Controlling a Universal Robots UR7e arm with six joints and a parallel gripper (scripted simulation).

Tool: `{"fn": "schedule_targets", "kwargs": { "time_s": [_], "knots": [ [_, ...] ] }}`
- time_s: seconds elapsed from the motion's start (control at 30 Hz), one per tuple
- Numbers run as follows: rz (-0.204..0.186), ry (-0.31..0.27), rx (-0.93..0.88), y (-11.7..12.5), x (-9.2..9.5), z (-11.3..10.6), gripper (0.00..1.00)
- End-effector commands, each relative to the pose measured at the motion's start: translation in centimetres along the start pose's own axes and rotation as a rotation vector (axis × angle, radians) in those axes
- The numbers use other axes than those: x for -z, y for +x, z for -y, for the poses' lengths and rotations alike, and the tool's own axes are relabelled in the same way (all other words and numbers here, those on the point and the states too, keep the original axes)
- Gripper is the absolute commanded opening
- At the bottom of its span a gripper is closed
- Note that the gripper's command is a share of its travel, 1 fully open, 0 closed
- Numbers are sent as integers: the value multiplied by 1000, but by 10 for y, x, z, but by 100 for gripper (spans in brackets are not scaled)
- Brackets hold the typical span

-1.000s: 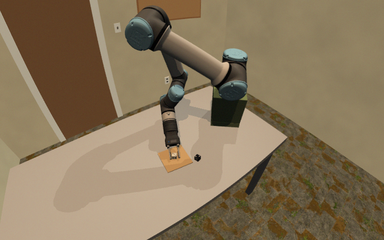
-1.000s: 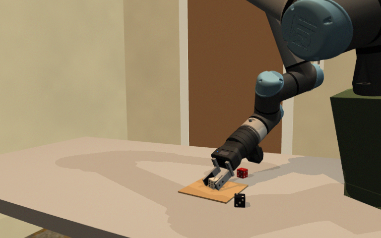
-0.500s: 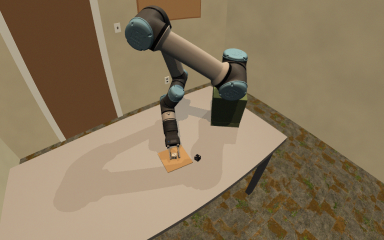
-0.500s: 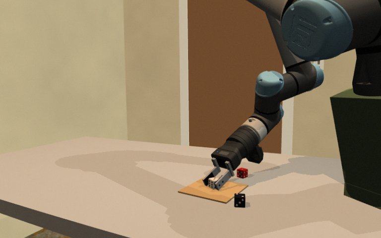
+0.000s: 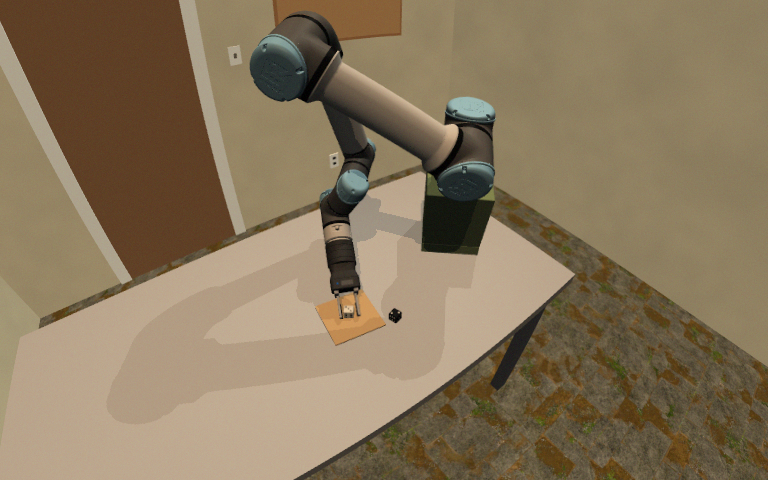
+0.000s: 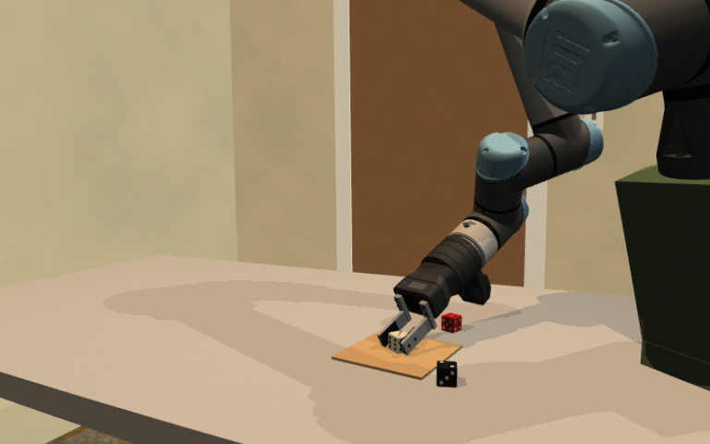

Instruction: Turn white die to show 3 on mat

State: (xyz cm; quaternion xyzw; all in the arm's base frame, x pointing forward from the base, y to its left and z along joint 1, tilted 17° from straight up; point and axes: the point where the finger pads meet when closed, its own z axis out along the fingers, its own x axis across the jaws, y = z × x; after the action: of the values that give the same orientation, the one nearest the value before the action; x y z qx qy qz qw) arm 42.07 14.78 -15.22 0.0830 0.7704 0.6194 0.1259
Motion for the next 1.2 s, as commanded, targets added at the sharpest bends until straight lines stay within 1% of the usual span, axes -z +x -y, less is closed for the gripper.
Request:
{"fn": "schedule_targets", "kwargs": {
  "time_s": [0.0,0.3,0.4,0.53,0.6,0.9,1.0,1.17],
  "knots": [
    [0,0,1,0,0,0,79],
    [0,0,1,0,0,0,79],
    [0,0,1,0,3,0,79],
    [0,0,1,0,13,0,79],
    [0,0,1,0,13,0,79],
    [0,0,1,0,45,0,79],
    [0,0,1,0,49,0,79],
    [0,0,1,0,50,0,79]
  ]
}}
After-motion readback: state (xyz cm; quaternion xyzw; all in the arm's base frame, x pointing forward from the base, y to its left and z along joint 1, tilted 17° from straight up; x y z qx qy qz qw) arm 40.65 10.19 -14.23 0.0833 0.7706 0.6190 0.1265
